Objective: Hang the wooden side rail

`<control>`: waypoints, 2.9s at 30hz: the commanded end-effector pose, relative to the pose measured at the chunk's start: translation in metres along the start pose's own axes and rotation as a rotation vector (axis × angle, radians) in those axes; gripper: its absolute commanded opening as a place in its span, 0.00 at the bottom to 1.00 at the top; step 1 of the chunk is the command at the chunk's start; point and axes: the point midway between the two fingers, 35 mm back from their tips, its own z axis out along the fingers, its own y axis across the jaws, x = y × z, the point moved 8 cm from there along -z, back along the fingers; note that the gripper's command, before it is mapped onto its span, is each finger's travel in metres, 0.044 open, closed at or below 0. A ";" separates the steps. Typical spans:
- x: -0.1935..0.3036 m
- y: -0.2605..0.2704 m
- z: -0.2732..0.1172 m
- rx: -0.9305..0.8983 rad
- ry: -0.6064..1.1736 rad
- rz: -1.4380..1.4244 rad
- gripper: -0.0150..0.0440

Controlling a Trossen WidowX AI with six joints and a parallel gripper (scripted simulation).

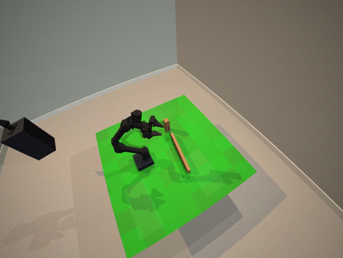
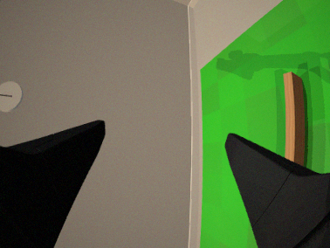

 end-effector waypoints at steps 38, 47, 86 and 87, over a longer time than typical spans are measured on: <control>0.227 -0.238 0.073 1.118 0.322 0.785 1.00; 0.229 -0.245 0.071 1.145 0.308 0.796 1.00; 0.222 -0.242 0.122 0.529 1.223 -0.413 1.00; 0.221 -0.242 0.124 0.484 1.252 -0.464 1.00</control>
